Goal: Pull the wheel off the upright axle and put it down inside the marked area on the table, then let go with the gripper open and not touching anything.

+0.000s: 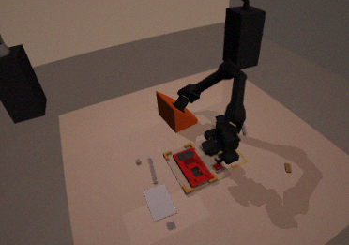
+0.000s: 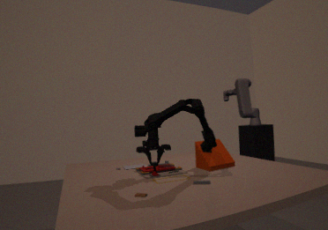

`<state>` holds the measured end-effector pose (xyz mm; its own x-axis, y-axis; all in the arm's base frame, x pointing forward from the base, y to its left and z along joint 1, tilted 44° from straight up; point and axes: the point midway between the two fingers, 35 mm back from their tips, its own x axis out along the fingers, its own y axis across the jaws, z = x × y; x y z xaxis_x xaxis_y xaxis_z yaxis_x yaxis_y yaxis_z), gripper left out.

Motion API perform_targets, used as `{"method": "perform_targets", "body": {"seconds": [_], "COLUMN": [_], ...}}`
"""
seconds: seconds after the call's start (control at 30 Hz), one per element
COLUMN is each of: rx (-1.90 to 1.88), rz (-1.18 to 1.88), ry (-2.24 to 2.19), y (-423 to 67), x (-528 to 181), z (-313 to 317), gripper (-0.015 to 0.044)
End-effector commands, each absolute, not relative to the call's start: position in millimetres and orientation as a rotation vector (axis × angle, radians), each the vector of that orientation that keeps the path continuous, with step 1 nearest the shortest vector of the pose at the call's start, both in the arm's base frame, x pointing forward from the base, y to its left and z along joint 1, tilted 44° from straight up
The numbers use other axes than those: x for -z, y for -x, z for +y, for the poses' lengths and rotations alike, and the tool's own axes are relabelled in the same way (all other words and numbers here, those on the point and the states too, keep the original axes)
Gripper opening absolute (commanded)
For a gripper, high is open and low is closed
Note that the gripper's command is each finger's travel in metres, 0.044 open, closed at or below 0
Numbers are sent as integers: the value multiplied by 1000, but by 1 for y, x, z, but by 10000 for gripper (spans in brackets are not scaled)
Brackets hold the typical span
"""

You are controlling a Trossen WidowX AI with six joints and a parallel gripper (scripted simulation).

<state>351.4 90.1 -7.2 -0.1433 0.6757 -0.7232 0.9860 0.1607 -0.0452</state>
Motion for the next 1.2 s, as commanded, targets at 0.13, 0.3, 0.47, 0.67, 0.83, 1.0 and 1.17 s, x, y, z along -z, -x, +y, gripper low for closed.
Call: {"method": "perform_targets", "body": {"seconds": [0.13, 0.3, 0.47, 0.67, 0.83, 1.0, 1.17], "rx": [723, 723, 724, 729, 729, 729, 729], "rz": [1885, 1884, 1884, 1888, 1887, 1886, 1886], "ry": [-1567, -1567, -1567, -1572, -1571, -1570, -1570], "y": [-352, -353, -355, -352, -346, -338, -331], "x": [5, 0, -16, -18, -30, -41, -53], "z": [88, 83, 69, 73, 81, 90, 98], "gripper": [0, 0, 0, 0, 0, 0, 0]}}
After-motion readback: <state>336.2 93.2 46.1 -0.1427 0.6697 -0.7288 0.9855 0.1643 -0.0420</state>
